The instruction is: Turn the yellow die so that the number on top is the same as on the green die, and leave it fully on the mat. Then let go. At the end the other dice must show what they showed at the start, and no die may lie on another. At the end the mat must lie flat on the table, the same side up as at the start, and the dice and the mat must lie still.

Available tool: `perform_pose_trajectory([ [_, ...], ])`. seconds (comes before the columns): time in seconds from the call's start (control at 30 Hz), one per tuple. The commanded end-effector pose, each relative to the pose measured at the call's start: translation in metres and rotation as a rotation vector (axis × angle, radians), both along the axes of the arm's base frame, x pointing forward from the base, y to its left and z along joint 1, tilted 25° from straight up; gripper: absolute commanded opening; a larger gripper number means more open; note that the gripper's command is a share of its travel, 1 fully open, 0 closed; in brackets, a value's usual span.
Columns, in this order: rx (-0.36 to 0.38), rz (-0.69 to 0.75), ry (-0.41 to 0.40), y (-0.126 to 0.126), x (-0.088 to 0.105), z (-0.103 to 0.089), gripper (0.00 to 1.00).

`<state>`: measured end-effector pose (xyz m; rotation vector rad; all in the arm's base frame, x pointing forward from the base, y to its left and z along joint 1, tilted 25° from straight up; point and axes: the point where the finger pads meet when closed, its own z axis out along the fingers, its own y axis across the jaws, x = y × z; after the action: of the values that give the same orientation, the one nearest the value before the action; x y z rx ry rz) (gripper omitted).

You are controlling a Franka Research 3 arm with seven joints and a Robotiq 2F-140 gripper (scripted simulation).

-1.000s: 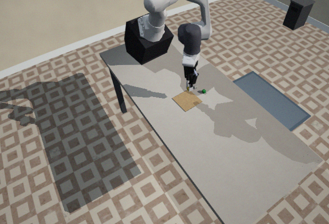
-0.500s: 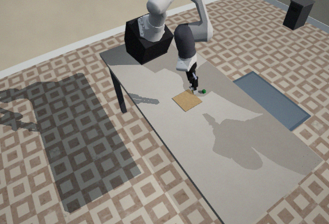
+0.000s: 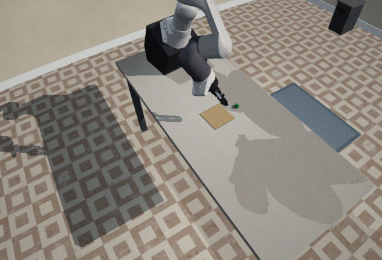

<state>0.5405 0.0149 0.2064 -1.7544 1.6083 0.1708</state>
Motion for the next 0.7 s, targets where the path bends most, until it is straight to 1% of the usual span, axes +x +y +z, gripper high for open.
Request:
perform_pose_trajectory([
  [0.0,0.065,0.156,-0.042,0.011,-0.012,-0.007,0.09],
  [0.03,0.067,0.157,-0.042,0.011,-0.012,-0.007,0.09],
  [0.1,0.142,0.193,-0.04,0.009,-0.015,-0.016,0.09],
  [0.13,0.143,0.193,-0.04,0.009,-0.015,-0.016,0.09],
  [0.23,0.245,0.239,-0.034,0.008,-0.021,-0.034,0.09],
  [0.3,0.245,0.239,-0.034,0.008,-0.021,-0.034,0.09],
  [0.47,0.372,0.292,-0.021,0.006,-0.034,-0.067,0.09],
  [0.57,0.419,0.31,-0.013,0.005,-0.041,-0.083,0.09],
  [0.67,0.447,0.321,-0.008,0.004,-0.046,-0.094,0.09],
])
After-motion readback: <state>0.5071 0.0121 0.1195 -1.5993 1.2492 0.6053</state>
